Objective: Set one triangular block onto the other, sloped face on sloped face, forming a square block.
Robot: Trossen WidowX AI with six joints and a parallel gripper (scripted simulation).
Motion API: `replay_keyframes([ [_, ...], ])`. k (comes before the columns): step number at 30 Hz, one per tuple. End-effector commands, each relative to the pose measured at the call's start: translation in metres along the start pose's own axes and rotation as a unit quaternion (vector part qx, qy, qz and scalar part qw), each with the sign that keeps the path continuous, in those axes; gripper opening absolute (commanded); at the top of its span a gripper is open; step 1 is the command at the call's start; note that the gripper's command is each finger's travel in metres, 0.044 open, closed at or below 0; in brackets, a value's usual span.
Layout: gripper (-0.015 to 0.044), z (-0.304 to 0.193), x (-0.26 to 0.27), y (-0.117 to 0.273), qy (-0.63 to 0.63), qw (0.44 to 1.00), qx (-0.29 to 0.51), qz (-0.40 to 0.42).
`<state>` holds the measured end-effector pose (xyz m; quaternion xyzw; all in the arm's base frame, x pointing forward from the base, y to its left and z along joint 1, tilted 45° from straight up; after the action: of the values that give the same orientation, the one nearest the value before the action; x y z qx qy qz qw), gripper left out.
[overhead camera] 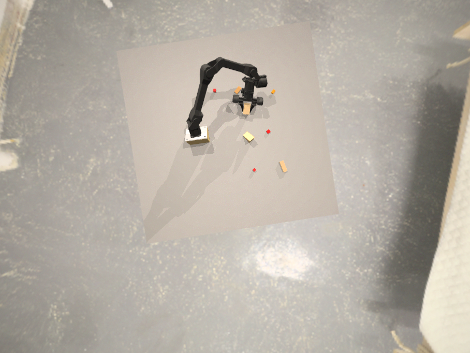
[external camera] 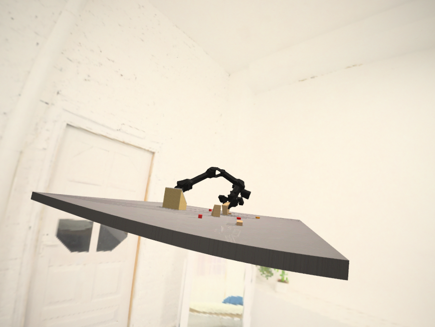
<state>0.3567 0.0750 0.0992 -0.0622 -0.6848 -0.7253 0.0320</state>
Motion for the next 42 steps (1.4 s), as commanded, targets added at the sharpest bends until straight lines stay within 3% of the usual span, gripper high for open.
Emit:
replay_keyframes([
  [1, 0.0000, 0.008, -0.002, 0.004, -0.001, 0.998, 0.054, 0.011],
  [2, 0.0000, 0.011, -0.003, 0.005, -0.001, 0.998, 0.067, 0.014],
  [3, 0.0026, 0.004, -0.001, 0.002, 0.000, 1.000, 0.025, 0.006],
  [19, 0.0440, 0.004, -0.001, 0.002, 0.000, 1.000, 0.025, 0.006],
  [27, 0.0440, 0.002, -0.001, 0.004, 0.000, 1.000, 0.025, 0.006],
  [34, 0.0440, -0.061, 0.014, 0.072, -0.002, 1.000, 0.029, 0.006],
  [42, 0.0440, -0.044, 0.006, 0.081, -0.012, 1.000, 0.006, -0.017],
])
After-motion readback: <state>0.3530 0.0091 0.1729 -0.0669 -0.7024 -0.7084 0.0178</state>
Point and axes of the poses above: the point midway between the two fingers, 35 mm back from their tips, its own y axis back along the fingers, its own x axis across the jaws, z = x × y, the point moved 2 cm from there along y, back along the fingers, and after that the axes turned 13 degrees about y, right-handed, at the moved point
